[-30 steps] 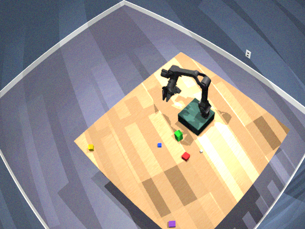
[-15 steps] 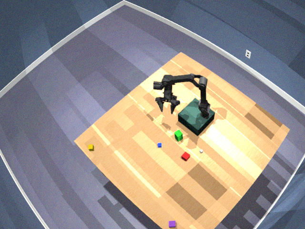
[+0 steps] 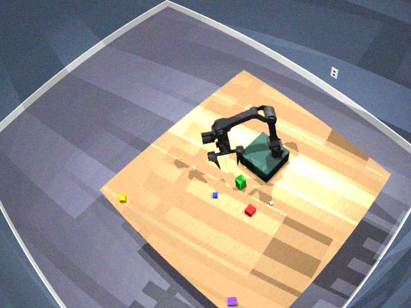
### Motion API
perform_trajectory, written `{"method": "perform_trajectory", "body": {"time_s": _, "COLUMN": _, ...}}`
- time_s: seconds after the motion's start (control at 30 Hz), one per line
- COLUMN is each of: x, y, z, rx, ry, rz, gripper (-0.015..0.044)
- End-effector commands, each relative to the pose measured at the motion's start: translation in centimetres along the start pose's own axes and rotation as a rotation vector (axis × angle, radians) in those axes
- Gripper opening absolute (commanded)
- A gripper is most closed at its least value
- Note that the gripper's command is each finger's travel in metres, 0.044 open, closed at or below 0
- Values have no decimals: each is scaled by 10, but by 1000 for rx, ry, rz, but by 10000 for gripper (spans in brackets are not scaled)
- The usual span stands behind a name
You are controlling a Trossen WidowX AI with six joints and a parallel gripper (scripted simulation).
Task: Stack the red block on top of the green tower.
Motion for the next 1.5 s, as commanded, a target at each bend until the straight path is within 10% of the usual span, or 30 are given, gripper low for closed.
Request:
{"method": "perform_trajectory", "body": {"time_s": 0.0, "x": -16, "y": -12, "z": -2, "rx": 190, "ry": -32, "rz": -61, "gripper": 440}}
{"method": "perform_trajectory", "body": {"time_s": 1.2, "x": -168, "y": -132, "z": -110, "rx": 2194, "ry": -509, "rz": -454, "gripper": 440}}
{"method": "perform_trajectory", "body": {"time_s": 1.47, "x": -170, "y": -135, "z": -110, "rx": 2231, "ry": -520, "rz": -461, "gripper": 440}}
Point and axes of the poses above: the point midway between the two fingers, 35 mm back from their tips, its own x axis back along the fingers, its own z axis across the jaws, y = z × x, the point moved 2 cm from there along x, back along the fingers, and after that the axes turned 12 degrees about -x, right-handed, at the moved point
